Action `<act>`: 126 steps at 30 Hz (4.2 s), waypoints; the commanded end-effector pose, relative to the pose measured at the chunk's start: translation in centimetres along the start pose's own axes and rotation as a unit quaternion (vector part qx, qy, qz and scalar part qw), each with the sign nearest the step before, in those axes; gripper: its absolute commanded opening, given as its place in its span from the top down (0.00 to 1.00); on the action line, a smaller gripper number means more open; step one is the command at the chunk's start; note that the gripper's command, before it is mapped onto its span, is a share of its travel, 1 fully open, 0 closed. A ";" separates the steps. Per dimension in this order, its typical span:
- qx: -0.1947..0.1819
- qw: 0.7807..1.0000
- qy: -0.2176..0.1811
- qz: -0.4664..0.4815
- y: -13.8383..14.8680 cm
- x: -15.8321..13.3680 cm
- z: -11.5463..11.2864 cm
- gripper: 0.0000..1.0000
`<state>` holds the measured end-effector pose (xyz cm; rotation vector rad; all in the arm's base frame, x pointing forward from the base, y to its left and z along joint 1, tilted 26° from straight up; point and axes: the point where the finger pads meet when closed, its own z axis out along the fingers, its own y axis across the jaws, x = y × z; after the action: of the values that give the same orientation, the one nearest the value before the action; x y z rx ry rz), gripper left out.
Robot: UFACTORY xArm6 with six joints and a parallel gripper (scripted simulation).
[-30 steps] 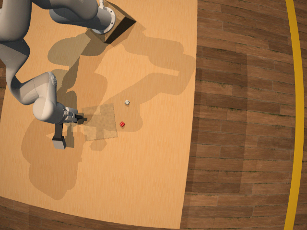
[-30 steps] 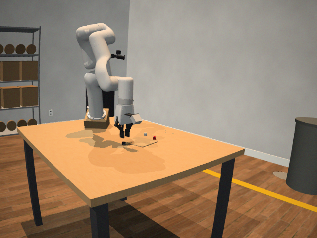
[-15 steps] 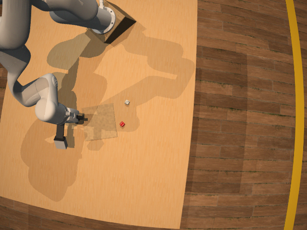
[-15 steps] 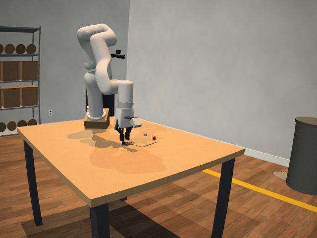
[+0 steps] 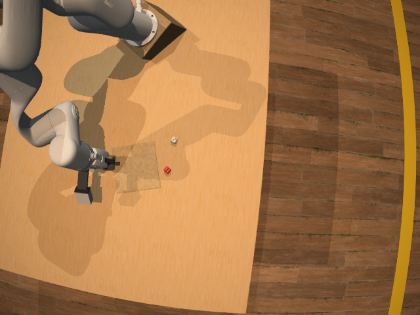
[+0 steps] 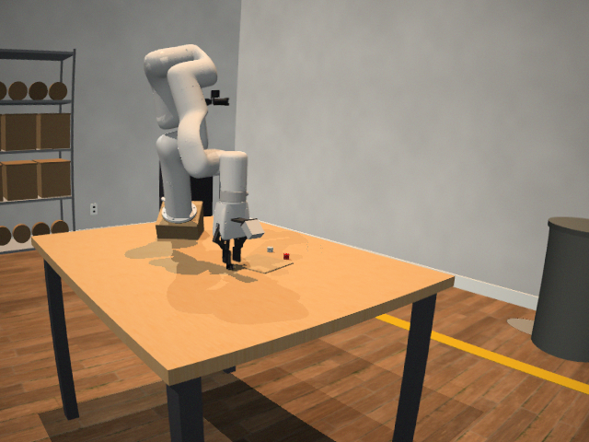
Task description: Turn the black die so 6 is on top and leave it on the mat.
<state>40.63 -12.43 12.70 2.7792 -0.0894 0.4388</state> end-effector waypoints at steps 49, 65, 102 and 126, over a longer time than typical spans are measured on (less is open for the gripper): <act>0.000 1.000 0.002 0.000 0.1 0.3 -0.1 0.69; 0.000 1.000 0.002 0.000 0.1 0.3 -0.1 0.69; 0.000 1.000 0.002 0.000 0.1 0.3 1.3 0.69; 0.000 1.000 0.002 0.000 0.1 0.3 1.9 0.69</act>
<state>41.33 -13.10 10.99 2.7792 -0.0894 0.4389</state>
